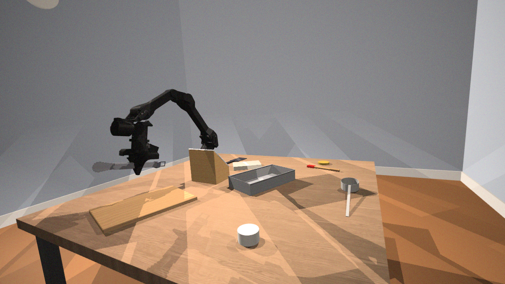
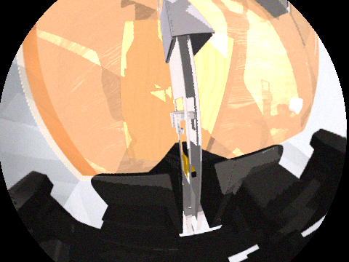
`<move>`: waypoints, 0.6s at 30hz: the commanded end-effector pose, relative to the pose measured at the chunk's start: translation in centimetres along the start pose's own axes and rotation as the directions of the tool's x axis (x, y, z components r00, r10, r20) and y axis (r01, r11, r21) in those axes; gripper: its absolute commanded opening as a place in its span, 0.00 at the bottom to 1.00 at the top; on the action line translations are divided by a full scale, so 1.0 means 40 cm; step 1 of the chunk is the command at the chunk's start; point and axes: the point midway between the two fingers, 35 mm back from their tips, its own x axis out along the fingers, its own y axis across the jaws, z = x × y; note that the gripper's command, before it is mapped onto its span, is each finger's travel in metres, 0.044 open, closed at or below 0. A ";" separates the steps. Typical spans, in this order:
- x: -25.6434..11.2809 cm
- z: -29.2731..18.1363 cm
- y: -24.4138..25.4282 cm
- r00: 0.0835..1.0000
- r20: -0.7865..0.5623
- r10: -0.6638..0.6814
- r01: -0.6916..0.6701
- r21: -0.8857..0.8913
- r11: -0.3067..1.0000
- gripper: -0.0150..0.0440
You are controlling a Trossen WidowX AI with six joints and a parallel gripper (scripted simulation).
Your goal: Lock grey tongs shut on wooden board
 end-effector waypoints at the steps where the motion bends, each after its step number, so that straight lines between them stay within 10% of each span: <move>1: 0.006 -0.004 0.001 0.998 -0.062 0.015 -0.015 0.001 1.000 0.00; 18: 0.025 -0.002 -0.004 0.962 -0.269 0.043 -0.044 0.002 0.999 0.00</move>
